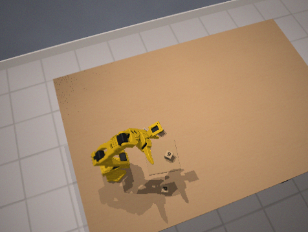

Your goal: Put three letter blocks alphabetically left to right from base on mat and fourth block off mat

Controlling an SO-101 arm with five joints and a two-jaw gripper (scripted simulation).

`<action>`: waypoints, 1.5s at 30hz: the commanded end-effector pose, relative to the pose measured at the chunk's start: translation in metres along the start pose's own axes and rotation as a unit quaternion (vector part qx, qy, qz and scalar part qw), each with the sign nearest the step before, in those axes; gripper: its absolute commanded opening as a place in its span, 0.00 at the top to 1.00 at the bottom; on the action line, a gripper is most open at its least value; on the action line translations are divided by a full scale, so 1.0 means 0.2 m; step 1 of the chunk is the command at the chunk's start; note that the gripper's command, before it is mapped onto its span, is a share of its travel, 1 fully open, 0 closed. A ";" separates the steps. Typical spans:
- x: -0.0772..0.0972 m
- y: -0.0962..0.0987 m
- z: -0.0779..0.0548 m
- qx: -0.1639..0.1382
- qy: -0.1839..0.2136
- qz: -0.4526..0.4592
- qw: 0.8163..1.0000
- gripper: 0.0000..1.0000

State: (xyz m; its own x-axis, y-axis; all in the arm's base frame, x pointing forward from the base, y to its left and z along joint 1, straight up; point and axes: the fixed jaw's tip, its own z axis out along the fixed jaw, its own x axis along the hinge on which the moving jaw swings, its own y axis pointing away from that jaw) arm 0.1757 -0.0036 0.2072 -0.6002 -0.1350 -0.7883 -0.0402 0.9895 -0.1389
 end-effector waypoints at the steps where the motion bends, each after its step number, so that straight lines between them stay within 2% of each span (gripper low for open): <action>1: -0.01 0.00 -0.01 -0.001 -0.005 0.003 1.000 0.00; 6: 0.01 0.01 0.00 -0.003 0.006 0.006 1.000 0.00; 14: 0.13 0.03 0.04 -0.014 0.078 0.020 0.997 0.00; 23: 0.16 0.03 0.05 -0.016 0.094 0.023 0.995 0.00; 31: 0.28 0.06 0.07 -0.025 0.165 0.037 0.985 0.00; 39: 0.30 0.06 0.07 -0.026 0.175 0.039 0.984 0.00; 45: 0.37 0.07 0.08 -0.030 0.219 0.048 0.974 0.00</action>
State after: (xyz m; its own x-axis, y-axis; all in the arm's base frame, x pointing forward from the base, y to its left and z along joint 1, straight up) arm 0.1447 -0.0011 0.1372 -0.8812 -0.0298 -0.4718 -0.0124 0.9991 -0.0400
